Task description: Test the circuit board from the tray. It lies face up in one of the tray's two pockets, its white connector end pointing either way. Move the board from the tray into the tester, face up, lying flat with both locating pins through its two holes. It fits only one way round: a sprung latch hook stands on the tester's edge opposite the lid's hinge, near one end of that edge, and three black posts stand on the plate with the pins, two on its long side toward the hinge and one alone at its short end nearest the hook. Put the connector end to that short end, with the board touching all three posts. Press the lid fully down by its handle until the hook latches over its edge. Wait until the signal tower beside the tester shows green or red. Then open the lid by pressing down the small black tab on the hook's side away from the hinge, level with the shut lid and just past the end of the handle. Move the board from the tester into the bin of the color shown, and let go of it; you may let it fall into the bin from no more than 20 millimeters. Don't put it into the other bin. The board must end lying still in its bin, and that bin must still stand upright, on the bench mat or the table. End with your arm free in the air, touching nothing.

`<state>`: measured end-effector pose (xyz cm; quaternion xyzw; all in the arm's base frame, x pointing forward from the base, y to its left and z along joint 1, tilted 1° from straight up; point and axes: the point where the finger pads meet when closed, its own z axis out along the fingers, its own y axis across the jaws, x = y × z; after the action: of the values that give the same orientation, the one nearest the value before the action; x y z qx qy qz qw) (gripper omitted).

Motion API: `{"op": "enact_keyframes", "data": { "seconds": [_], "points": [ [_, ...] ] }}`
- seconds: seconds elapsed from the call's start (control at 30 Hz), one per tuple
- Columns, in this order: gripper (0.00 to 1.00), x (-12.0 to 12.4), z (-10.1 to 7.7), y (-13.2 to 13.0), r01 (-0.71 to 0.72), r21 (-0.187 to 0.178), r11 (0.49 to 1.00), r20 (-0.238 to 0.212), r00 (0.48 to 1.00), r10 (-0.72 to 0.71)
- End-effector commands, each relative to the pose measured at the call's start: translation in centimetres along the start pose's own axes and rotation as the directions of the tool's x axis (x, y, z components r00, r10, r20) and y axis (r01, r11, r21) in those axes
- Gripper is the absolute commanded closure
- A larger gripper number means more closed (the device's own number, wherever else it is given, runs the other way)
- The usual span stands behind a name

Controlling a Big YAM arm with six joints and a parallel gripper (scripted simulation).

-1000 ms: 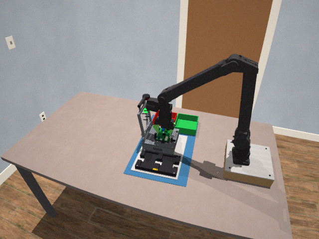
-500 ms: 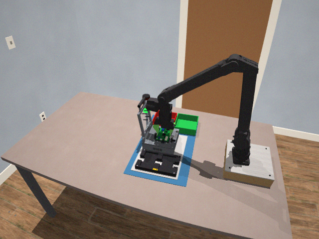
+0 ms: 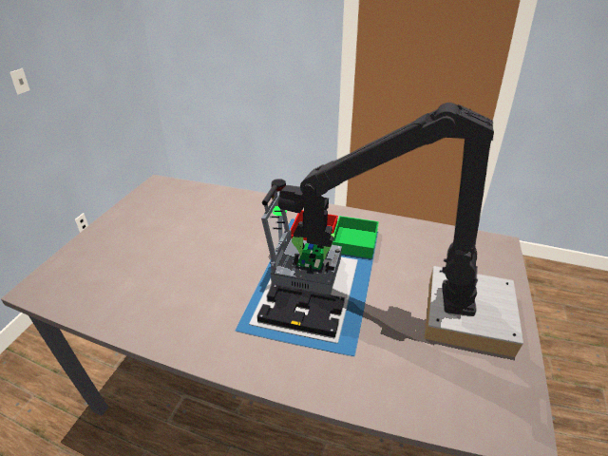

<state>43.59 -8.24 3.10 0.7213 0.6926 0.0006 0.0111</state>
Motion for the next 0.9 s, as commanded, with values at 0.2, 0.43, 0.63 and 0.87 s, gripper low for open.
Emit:
{"op": "enact_keyframes", "data": {
  "seconds": [0.2,0.43,0.63,0.87],
  "points": [
    [0.28,-0.9,-2.9,2.2,-0.007,-0.058,0.998,0.009,1.000,0.007],
    [0.28,-0.8,-2.4,2.0,-0.006,-0.043,0.999,0.006,1.000,0.007],
    [0.28,-0.8,-2.8,2.0,-0.006,-0.049,0.999,0.007,1.000,0.007],
    [0.28,-0.9,-3.3,2.2,-0.006,-0.056,0.998,0.008,1.000,0.007]
  ]
}}
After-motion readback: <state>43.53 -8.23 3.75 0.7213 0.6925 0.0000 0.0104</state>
